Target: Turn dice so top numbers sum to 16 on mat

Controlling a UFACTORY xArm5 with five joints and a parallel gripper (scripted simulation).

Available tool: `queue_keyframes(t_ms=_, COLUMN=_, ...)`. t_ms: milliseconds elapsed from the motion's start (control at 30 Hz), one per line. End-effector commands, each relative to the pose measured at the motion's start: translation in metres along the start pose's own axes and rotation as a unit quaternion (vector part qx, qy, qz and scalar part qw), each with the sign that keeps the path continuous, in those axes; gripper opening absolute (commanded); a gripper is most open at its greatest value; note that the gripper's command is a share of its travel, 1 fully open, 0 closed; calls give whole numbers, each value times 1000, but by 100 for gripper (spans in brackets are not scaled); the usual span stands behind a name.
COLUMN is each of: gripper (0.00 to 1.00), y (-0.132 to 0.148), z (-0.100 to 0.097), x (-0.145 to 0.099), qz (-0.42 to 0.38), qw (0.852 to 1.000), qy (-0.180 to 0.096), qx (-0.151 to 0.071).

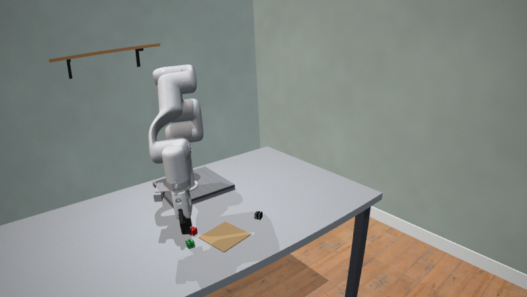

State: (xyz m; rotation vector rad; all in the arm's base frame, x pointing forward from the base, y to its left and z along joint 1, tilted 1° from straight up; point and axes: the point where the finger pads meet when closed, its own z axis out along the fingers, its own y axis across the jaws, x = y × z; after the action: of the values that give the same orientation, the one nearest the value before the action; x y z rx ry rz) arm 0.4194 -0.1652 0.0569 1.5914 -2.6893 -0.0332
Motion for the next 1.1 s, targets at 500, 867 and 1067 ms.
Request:
queue_keyframes(t_ms=500, gripper=42, y=-1, z=25, x=0, qz=0, qw=1000, qy=0, qx=2)
queue_keyframes(t_ms=867, gripper=42, y=-2, z=36, x=0, qz=0, qw=1000, qy=0, qx=2)
queue_keyframes(t_ms=1067, gripper=42, y=-2, z=40, x=0, qz=0, qw=1000, qy=0, qx=2)
